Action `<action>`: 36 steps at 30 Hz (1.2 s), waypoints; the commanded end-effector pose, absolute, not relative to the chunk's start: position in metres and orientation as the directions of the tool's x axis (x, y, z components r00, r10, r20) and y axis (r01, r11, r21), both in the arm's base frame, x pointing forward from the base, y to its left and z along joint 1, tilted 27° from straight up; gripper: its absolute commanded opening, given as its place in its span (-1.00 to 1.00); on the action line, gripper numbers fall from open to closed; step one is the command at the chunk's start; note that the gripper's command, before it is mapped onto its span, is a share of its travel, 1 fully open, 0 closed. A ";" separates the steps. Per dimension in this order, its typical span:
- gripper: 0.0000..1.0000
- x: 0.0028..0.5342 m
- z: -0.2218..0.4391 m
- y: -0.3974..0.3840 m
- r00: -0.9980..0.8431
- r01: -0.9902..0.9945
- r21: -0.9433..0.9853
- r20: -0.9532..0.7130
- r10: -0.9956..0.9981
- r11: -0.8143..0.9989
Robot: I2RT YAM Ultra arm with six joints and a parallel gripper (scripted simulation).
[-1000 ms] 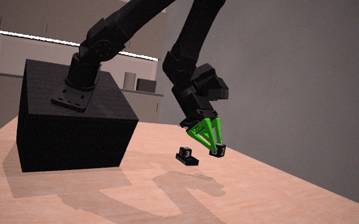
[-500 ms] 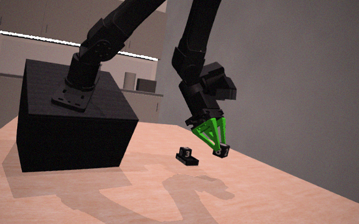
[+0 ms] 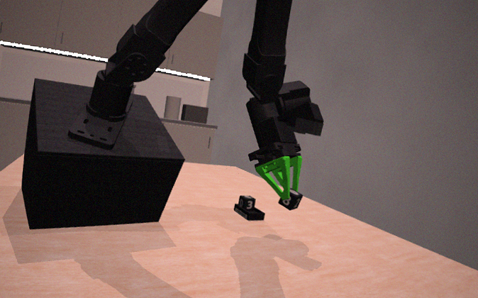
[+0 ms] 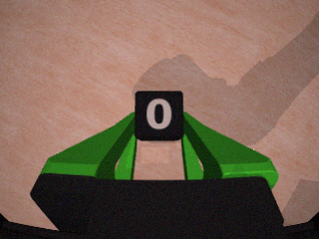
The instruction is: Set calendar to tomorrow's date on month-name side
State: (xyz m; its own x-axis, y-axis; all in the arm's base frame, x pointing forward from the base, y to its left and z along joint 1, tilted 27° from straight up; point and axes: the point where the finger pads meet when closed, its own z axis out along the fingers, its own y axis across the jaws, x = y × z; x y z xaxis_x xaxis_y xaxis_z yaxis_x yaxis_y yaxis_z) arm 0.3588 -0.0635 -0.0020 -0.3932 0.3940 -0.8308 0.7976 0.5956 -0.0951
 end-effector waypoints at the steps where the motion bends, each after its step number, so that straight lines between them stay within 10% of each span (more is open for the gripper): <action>1: -0.49 0.359 0.001 -0.063 -0.397 0.798 -0.093 -0.825 0.403 0.595; 36: -0.49 0.361 0.005 -0.066 -0.571 0.798 -0.094 -0.434 0.697 0.595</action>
State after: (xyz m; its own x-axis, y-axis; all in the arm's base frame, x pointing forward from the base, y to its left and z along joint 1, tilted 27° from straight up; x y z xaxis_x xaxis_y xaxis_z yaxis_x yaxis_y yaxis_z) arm 0.3632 -0.0693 0.0025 -0.5570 0.6917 -0.4597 0.8045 0.5867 -0.0921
